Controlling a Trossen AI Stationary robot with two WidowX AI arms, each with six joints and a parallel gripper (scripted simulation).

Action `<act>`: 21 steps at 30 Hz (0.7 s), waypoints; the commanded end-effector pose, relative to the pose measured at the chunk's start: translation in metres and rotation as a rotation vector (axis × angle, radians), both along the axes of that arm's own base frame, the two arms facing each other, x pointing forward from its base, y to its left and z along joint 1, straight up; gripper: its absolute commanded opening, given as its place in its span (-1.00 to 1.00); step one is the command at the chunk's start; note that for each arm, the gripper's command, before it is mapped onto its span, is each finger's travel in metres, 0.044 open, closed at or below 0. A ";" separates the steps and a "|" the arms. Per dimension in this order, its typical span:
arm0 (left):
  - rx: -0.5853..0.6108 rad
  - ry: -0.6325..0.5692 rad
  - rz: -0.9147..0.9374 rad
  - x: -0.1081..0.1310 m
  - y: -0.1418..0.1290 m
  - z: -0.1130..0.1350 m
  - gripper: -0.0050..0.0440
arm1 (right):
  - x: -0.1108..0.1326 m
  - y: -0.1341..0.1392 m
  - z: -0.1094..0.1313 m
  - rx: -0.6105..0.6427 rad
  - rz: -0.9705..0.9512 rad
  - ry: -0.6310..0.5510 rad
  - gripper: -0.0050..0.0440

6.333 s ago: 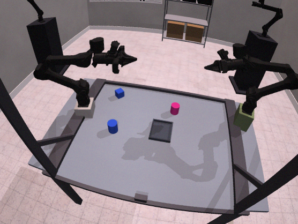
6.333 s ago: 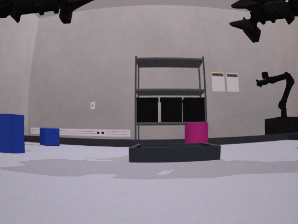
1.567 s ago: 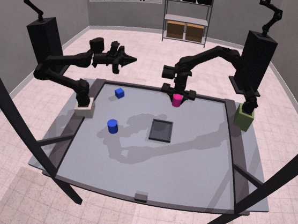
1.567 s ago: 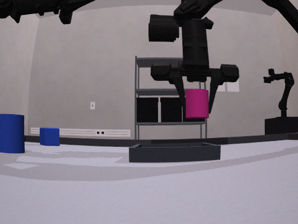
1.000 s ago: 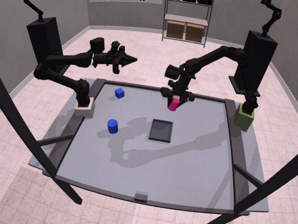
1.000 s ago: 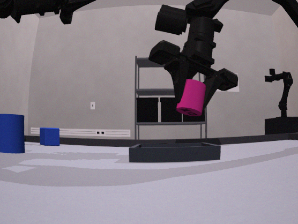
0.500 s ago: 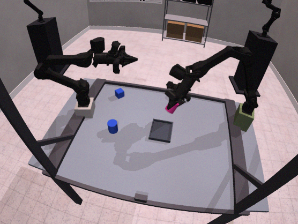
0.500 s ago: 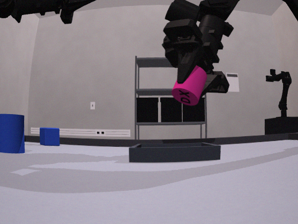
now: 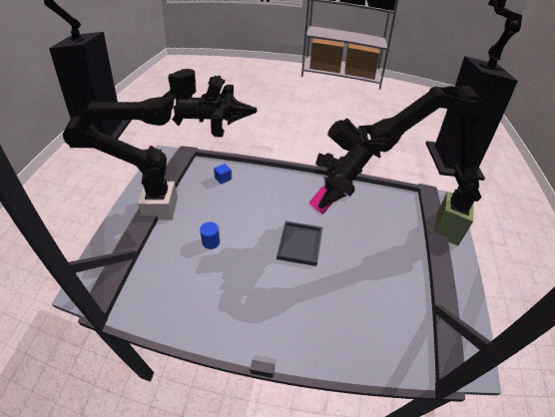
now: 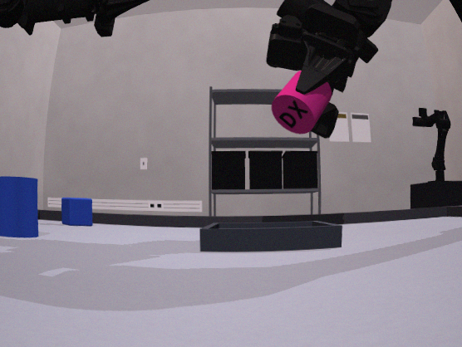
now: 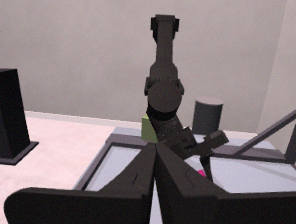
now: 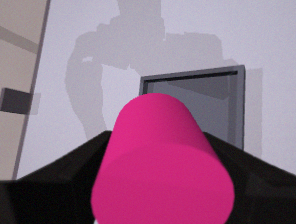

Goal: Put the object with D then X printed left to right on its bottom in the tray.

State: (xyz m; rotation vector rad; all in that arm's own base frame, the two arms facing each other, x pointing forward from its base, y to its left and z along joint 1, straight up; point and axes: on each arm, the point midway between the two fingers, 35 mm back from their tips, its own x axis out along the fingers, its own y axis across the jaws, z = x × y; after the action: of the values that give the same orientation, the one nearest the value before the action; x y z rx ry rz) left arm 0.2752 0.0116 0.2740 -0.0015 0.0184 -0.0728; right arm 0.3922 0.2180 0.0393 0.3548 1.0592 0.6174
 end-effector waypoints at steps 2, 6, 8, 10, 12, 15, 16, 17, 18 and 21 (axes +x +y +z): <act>0.005 -0.022 0.000 0.001 0.000 0.010 -1.00 | -0.009 0.012 0.024 0.031 0.166 -0.202 -0.01; 0.005 -0.024 0.000 0.001 0.000 0.012 -1.00 | -0.016 0.017 0.030 0.034 0.249 -0.297 -0.01; 0.005 -0.023 -0.001 0.001 0.000 0.011 -1.00 | -0.018 0.018 0.032 0.035 0.276 -0.329 -0.01; 0.005 -0.023 0.000 0.001 0.000 0.011 -1.00 | -0.022 0.021 0.036 0.036 0.328 -0.393 -0.01; 0.005 -0.023 0.000 0.001 0.000 0.011 -1.00 | -0.027 0.024 0.040 0.037 0.377 -0.456 -0.01; 0.005 -0.024 0.000 0.001 0.000 0.011 -1.00 | -0.034 0.026 0.042 0.037 0.429 -0.519 -0.01; 0.005 -0.024 0.000 0.001 0.000 0.011 -1.00 | -0.035 0.027 0.043 0.037 0.438 -0.531 -0.01; 0.005 -0.023 0.000 0.001 0.000 0.011 -1.00 | -0.035 0.027 0.043 0.037 0.444 -0.538 -0.01; 0.005 -0.023 0.000 0.001 0.000 0.011 -1.00 | -0.035 0.027 0.043 0.037 0.445 -0.541 -0.01; 0.003 -0.017 0.000 0.001 0.000 0.008 -1.00 | -0.035 0.026 0.042 0.035 0.443 -0.538 -0.01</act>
State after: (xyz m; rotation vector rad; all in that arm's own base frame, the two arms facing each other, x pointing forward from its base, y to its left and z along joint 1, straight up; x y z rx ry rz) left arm 0.2765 0.0118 0.2744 -0.0016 0.0188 -0.0725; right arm 0.3588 0.2427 0.0698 -0.0108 0.6526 1.0402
